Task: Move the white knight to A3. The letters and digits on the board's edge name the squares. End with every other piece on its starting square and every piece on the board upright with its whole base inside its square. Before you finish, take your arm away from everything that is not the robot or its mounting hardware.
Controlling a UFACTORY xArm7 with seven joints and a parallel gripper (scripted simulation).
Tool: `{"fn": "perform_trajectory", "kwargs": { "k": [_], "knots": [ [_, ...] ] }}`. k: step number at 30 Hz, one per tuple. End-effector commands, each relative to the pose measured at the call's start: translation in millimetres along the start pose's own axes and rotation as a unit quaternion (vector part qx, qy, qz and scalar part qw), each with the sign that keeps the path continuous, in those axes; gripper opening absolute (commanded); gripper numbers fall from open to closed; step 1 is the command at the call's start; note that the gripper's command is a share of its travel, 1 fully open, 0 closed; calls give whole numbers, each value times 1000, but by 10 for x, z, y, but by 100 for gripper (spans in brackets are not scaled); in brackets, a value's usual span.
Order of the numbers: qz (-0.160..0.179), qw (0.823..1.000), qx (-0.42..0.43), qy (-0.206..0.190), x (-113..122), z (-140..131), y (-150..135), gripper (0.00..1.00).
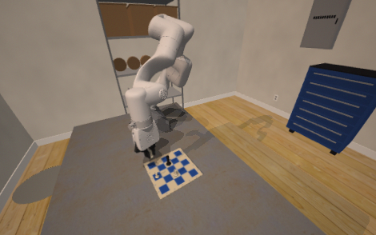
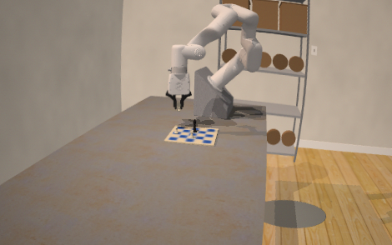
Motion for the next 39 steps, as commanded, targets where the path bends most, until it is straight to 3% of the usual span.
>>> {"fn": "perform_trajectory", "kwargs": {
  "k": [1,2,7,9,11,30,39],
  "knots": [
    [5,999,-52,0,42,-435,69,0],
    [5,997,-76,-1,44,-635,129,0],
    [5,995,-100,-1,43,-837,202,0],
    [3,991,-137,-2,32,-1157,346,0],
    [3,989,-147,-2,27,-1246,393,0],
    [2,988,-152,-2,4,-1293,418,0],
    [2,988,-152,-2,-253,-1298,411,0]
  ]
}}
Point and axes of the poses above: the point where the finger pads meet when closed, its own x axis back along the fingers, its own y axis across the jaws, z = x × y, the point moved 4 cm from there along x, back along the fingers
